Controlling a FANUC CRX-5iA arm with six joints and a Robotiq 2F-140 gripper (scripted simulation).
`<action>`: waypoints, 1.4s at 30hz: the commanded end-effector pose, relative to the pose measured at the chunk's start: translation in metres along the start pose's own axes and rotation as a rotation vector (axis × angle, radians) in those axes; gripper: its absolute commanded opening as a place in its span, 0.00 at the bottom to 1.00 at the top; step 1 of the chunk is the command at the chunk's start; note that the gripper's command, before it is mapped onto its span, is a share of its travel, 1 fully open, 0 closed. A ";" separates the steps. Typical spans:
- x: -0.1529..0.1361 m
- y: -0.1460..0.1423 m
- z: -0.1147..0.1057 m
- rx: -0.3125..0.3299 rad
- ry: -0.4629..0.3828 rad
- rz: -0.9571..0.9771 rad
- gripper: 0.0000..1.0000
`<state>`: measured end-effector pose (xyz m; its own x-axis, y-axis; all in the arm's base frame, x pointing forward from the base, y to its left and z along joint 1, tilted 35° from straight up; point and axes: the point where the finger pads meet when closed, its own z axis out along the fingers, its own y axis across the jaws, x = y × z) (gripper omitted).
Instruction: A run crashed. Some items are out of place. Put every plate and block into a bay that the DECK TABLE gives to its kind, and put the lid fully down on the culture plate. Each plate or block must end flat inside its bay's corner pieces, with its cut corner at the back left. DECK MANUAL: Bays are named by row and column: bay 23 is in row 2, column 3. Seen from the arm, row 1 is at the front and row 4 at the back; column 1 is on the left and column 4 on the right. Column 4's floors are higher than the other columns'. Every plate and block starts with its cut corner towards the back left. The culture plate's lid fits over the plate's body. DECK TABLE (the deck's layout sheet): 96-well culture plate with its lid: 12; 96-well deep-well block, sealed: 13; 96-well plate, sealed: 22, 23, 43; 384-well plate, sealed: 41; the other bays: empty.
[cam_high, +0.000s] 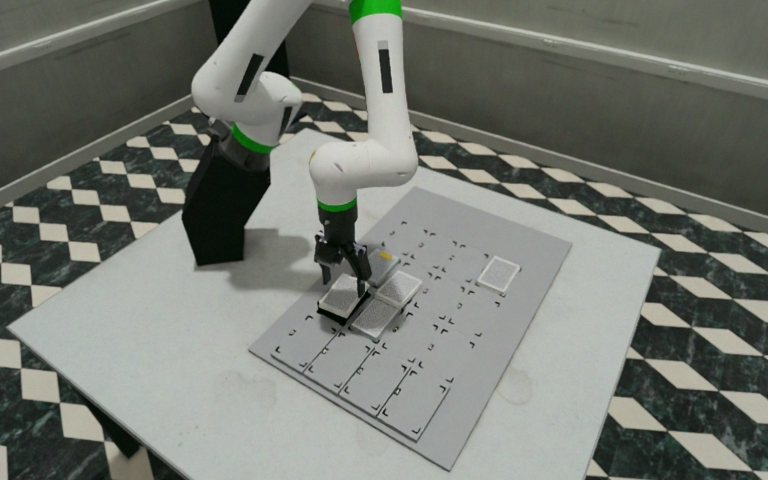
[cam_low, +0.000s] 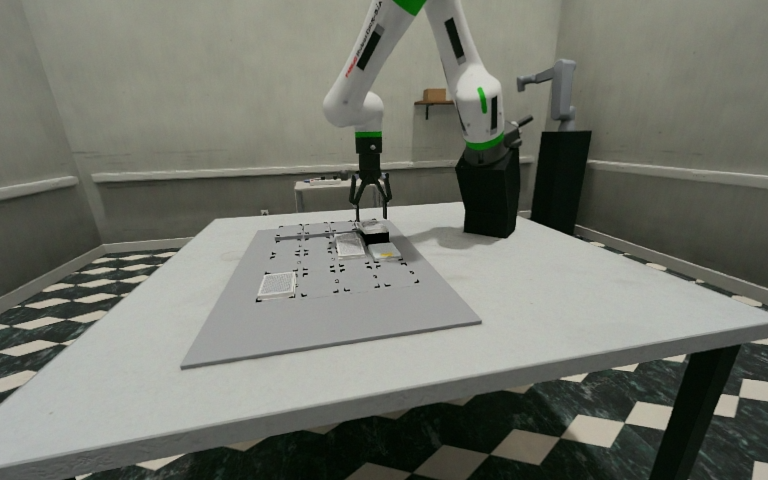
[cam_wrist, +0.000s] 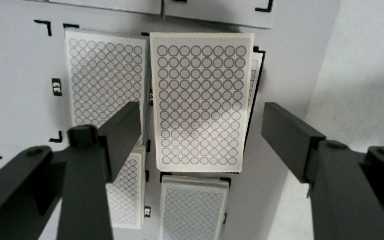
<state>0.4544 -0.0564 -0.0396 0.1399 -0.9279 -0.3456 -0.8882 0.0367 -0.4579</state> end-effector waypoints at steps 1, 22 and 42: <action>0.001 0.000 0.000 0.001 0.000 -0.001 0.70; 0.001 0.000 0.006 0.001 0.000 -0.001 0.70; 0.001 -0.001 0.021 0.001 0.000 -0.001 0.70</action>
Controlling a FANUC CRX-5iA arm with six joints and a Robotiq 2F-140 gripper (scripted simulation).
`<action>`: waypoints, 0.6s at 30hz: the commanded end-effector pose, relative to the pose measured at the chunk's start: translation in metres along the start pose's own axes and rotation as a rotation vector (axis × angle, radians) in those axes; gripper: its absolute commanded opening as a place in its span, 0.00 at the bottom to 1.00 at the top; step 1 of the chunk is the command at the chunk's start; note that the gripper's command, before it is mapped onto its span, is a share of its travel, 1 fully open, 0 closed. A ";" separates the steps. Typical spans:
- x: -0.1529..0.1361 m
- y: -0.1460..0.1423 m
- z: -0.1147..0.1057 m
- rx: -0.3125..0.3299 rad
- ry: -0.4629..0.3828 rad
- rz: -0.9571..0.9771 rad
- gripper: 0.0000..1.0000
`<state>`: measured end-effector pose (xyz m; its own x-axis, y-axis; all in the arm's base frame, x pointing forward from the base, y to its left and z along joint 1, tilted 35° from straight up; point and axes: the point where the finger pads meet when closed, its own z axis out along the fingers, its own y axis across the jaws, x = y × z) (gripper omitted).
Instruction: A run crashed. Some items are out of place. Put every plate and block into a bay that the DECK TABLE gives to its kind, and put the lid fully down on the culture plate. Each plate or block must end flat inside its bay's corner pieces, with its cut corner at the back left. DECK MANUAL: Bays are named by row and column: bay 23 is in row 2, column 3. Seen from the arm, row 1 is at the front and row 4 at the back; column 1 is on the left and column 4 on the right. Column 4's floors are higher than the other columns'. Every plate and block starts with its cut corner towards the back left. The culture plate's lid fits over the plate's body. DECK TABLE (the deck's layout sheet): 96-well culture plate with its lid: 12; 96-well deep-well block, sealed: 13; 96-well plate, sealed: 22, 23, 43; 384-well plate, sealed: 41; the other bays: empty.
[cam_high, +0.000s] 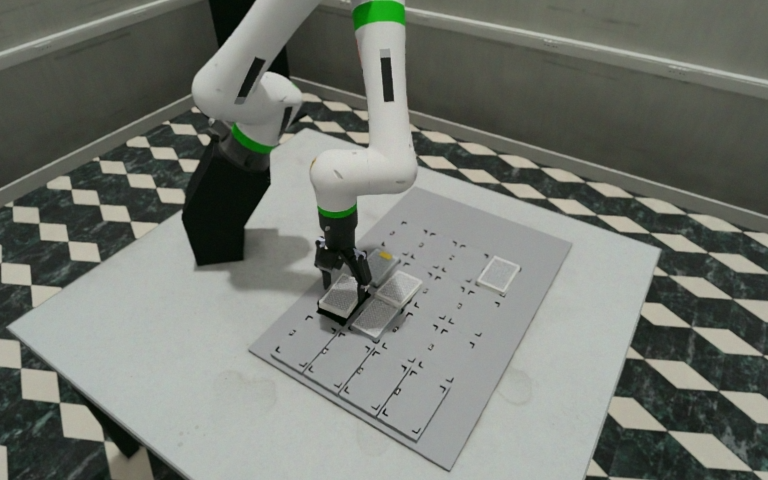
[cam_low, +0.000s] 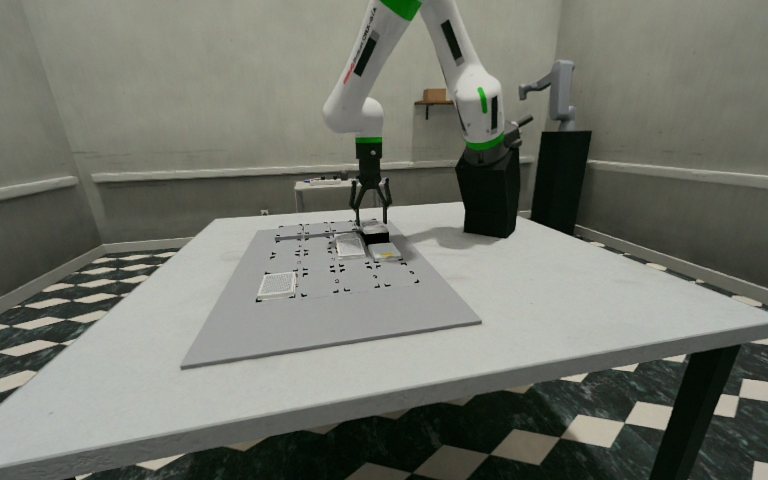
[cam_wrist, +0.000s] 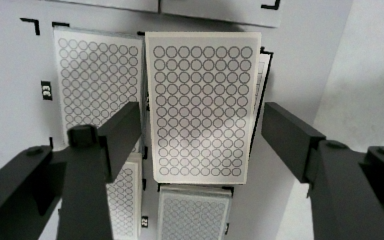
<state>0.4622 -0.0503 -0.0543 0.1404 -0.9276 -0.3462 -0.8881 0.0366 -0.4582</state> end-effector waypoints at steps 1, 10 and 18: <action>0.000 0.000 0.005 0.001 0.001 0.000 0.70; 0.000 -0.001 0.009 0.001 0.001 0.000 0.70; 0.000 -0.001 0.009 0.001 0.001 0.000 0.70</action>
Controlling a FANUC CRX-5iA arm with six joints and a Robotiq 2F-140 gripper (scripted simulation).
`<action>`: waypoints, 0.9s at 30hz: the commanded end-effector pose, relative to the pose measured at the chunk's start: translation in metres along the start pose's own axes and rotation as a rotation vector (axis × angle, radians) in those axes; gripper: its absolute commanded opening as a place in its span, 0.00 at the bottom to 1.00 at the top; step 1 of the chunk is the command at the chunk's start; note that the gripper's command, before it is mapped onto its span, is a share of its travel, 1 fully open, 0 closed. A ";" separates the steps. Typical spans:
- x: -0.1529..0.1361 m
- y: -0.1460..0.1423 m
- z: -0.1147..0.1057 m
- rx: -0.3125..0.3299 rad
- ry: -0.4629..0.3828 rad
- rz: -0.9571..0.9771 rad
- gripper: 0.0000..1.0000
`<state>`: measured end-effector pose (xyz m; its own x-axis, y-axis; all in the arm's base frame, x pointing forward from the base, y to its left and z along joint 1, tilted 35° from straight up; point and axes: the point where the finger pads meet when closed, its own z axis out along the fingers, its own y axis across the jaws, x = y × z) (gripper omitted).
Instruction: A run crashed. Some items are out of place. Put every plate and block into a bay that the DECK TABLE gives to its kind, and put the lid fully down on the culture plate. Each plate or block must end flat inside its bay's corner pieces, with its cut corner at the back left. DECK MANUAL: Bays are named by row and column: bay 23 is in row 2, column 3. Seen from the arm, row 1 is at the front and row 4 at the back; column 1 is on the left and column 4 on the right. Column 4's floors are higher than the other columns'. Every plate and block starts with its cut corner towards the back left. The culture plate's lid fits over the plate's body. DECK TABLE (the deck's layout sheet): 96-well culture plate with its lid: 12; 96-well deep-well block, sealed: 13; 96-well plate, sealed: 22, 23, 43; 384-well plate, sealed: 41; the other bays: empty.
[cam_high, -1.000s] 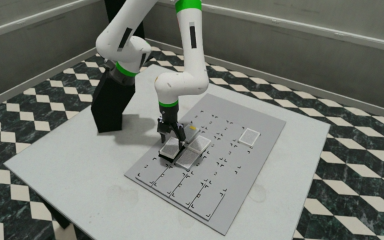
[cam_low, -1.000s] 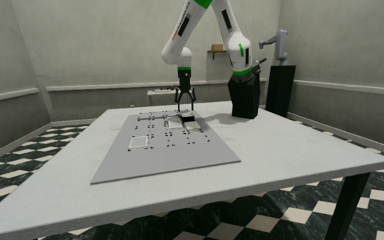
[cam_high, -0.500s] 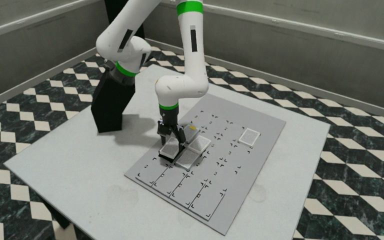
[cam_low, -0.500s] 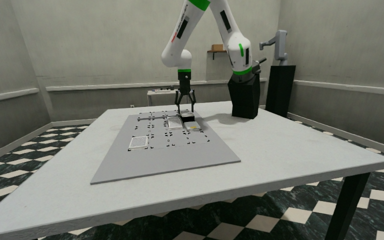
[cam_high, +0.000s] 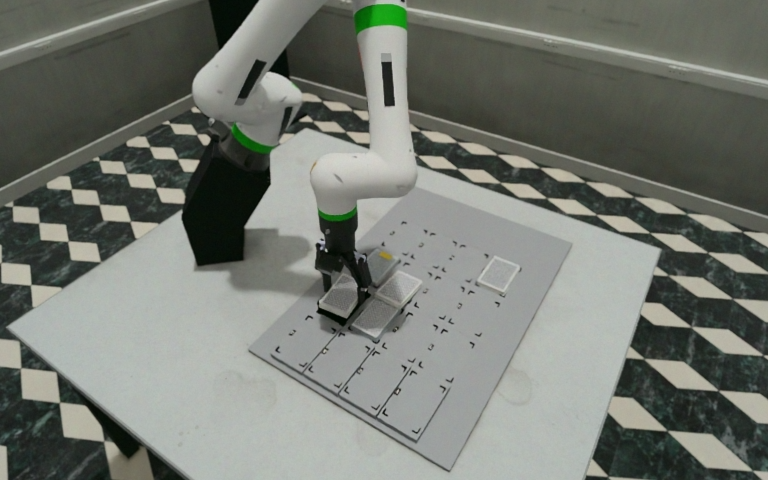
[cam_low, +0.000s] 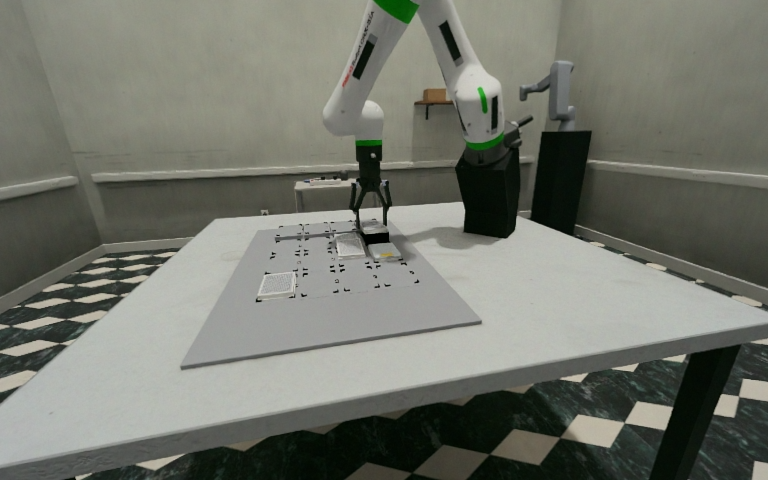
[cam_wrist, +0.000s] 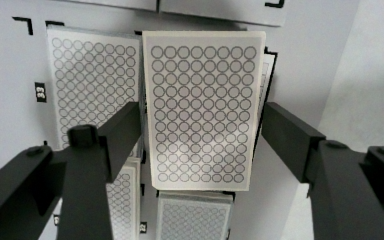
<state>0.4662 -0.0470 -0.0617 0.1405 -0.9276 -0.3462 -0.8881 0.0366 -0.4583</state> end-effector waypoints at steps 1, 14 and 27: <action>0.000 0.000 0.000 0.001 0.001 0.000 0.69; 0.000 0.000 0.000 0.001 0.001 0.000 0.65; 0.000 0.000 0.000 0.001 0.001 0.000 0.62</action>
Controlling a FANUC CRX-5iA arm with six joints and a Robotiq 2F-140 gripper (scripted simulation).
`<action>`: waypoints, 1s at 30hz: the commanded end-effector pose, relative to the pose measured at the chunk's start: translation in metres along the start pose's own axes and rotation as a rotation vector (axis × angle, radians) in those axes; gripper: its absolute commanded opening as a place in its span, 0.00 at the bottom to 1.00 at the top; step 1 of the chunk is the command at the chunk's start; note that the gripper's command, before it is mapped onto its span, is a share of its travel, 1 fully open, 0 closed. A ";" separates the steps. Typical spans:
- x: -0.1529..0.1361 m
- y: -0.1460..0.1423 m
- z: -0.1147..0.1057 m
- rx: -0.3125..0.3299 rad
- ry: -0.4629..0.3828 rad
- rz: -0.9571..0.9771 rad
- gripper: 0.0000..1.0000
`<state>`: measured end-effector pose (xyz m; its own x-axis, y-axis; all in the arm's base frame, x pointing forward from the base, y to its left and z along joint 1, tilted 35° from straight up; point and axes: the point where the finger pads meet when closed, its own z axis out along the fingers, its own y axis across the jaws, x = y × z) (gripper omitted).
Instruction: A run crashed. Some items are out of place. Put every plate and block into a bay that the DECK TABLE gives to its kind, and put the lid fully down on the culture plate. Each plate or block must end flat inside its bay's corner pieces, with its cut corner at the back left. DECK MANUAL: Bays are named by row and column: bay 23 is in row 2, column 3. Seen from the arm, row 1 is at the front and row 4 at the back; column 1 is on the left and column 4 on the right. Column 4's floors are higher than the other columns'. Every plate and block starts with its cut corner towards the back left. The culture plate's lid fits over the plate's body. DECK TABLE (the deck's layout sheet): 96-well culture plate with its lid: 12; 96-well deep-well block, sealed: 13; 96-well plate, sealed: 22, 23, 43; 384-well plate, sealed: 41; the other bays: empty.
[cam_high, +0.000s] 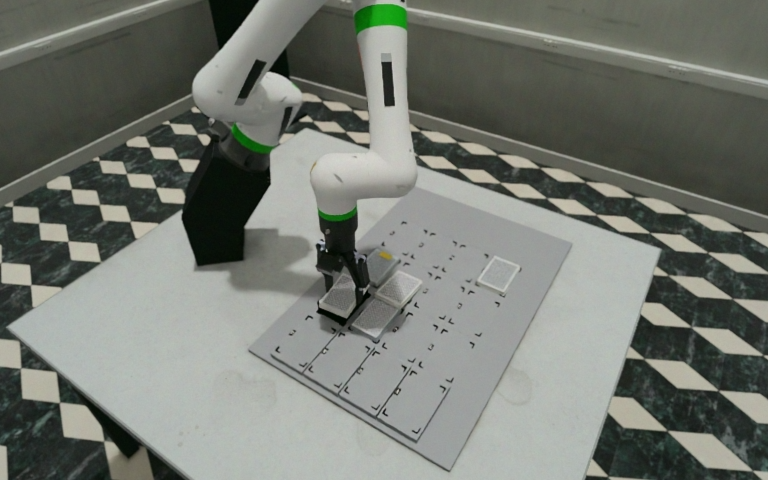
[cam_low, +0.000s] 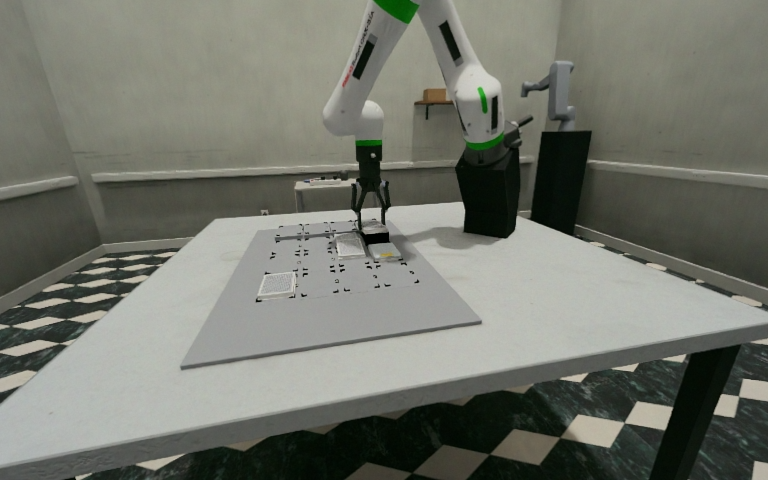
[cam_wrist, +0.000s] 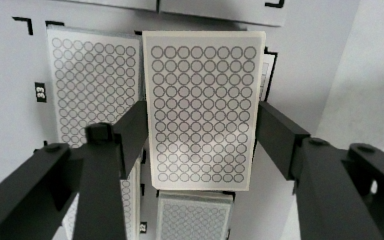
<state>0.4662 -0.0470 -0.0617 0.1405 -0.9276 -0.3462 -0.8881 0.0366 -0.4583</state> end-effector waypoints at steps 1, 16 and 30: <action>0.000 0.000 0.000 0.001 0.001 0.000 0.62; 0.000 0.000 0.000 0.001 0.001 0.000 0.61; 0.000 0.000 -0.001 0.001 0.001 0.000 0.60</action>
<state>0.4663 -0.0472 -0.0614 0.1403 -0.9276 -0.3462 -0.8879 0.0368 -0.4585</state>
